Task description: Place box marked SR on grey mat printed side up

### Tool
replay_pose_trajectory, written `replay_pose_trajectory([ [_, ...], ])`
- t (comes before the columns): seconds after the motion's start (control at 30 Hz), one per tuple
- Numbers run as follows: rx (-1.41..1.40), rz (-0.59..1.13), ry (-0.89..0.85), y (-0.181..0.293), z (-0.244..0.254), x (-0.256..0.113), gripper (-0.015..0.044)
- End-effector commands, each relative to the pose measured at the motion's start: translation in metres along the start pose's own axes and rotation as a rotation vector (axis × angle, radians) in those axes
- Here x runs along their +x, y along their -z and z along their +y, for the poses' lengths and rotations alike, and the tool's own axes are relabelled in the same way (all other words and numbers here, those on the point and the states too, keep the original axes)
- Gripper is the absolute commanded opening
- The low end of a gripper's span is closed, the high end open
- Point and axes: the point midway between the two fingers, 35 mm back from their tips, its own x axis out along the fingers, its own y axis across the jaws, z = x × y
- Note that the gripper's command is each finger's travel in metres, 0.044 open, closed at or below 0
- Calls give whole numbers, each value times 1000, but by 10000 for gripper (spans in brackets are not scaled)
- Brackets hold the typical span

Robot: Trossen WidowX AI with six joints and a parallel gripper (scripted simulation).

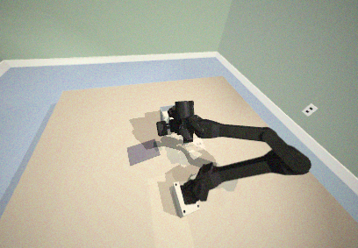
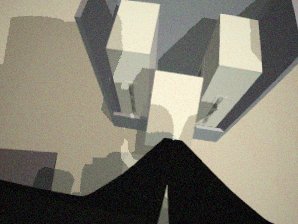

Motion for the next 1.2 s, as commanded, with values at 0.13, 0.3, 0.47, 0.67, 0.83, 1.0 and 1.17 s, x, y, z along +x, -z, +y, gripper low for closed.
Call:
replay_pose_trajectory([
  [0.13, 0, 0, 0, 0, 0, 0, 0],
  [0.3, -95, 14, -3, -2, 1, 0, 105],
  [0.47, -286, 42, -12, -5, 2, -1, 236],
  [0.67, -515, 75, -29, -9, 3, -2, 238],
  [0.83, -706, 100, -47, -12, 3, -3, 238],
  [1.0, -896, 124, -70, -15, 3, -4, 238],
  [1.17, -1086, 147, -96, -18, 3, -6, 238],
])
